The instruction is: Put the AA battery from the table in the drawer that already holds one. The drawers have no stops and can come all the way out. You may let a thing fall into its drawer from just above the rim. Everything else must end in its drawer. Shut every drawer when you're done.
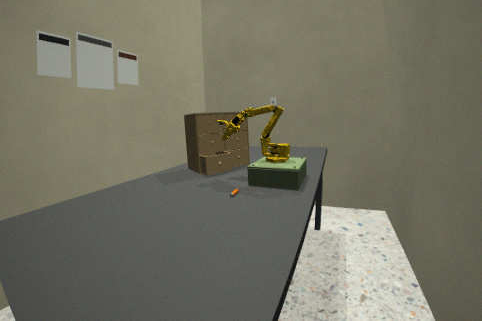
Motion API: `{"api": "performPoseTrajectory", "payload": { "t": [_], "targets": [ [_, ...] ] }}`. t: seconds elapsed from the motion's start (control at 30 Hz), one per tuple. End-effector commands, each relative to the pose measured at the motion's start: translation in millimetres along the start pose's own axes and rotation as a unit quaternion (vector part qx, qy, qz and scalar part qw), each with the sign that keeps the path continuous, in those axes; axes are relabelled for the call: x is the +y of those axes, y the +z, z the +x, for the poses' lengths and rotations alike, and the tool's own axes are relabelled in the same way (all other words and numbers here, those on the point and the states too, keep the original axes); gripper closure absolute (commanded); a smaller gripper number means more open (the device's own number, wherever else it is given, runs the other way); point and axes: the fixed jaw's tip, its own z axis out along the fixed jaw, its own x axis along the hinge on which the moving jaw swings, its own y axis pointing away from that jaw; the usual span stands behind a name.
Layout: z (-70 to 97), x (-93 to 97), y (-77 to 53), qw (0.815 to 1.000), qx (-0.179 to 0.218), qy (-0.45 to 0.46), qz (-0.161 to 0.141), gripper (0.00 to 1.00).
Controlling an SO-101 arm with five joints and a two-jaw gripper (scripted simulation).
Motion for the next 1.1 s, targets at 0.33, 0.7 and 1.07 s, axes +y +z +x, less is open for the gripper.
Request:
{"api": "performPoseTrajectory", "payload": {
  "t": [0.33, 0.7, 1.07],
  "targets": [
    [60.8, -1.7, -21.7, 0.997, 0.081, 0.006, 0.004, 0.79],
    [96.4, -1.0, -27.9, 0.992, 0.127, 0.005, 0.003, 0.79],
    [96.4, -1.0, -27.9, 0.992, 0.127, 0.005, 0.003, 0.79]
  ]
}}
